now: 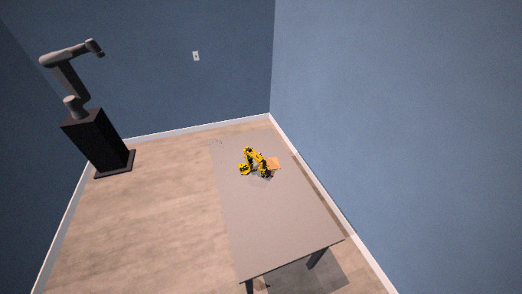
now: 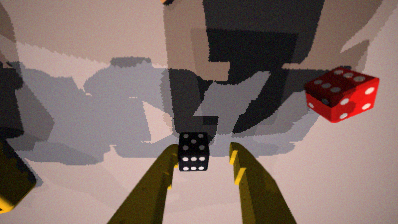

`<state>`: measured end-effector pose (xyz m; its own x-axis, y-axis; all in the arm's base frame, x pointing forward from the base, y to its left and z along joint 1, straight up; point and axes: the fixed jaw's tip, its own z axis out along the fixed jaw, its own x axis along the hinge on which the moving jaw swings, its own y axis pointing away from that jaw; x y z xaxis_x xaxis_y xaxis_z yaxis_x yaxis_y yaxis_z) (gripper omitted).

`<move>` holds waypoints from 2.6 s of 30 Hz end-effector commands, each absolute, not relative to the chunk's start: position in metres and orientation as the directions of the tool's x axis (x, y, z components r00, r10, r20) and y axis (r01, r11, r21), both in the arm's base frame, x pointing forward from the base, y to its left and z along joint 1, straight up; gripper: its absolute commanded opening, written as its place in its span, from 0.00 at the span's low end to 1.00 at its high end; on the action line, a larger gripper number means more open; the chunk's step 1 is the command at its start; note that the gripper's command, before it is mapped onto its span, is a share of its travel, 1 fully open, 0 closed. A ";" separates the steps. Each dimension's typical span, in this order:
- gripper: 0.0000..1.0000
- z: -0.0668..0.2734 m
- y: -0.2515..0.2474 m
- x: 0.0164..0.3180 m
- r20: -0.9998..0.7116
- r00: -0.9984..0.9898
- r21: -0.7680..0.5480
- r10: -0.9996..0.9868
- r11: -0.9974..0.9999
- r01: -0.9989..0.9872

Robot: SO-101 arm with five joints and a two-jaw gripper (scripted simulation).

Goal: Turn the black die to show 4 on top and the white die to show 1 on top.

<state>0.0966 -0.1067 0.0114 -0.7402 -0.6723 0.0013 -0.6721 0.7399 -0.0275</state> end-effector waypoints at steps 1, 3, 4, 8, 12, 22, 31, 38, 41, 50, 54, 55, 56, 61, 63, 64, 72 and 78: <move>0.22 0.012 -0.109 0.097 0.000 -0.741 -0.041 -0.671 0.741 -0.670; 0.24 0.012 -0.109 0.097 0.000 -0.741 -0.041 -0.671 0.741 -0.670; 0.24 0.012 -0.109 0.097 0.000 -0.741 -0.041 -0.671 0.741 -0.670; 0.26 0.012 -0.109 0.097 0.000 -0.741 -0.041 -0.671 0.741 -0.670; 0.27 0.012 -0.109 0.097 0.000 -0.741 -0.041 -0.671 0.741 -0.670; 0.27 0.019 -0.110 0.098 0.000 -0.741 -0.041 -0.671 0.741 -0.670; 0.27 0.041 -0.111 0.099 0.000 -0.741 -0.041 -0.671 0.741 -0.670; 0.27 0.065 -0.109 0.097 0.000 -0.741 -0.041 -0.671 0.741 -0.670; 0.27 0.070 -0.108 0.096 0.000 -0.741 -0.041 -0.671 0.741 -0.670; 0.27 0.072 -0.107 0.096 0.000 -0.741 -0.041 -0.671 0.741 -0.670; 0.27 0.072 -0.107 0.096 0.000 -0.741 -0.041 -0.671 0.741 -0.670; 0.27 0.072 -0.107 0.096 0.000 -0.741 -0.041 -0.671 0.741 -0.670; 0.27 0.072 -0.107 0.096 0.000 -0.741 -0.041 -0.671 0.741 -0.670; 0.27 0.072 -0.107 0.096 0.000 -0.741 -0.041 -0.671 0.741 -0.670; 0.27 0.072 -0.107 0.096 0.000 -0.741 -0.041 -0.671 0.741 -0.670; 0.27 0.072 -0.107 0.096 0.000 -0.741 -0.041 -0.671 0.741 -0.670; 0.27 0.077 -0.109 0.097 0.000 -0.741 -0.084 -0.671 0.739 -0.669; 0.26 0.094 -0.112 0.100 0.001 -0.742 -0.227 -0.671 0.722 -0.654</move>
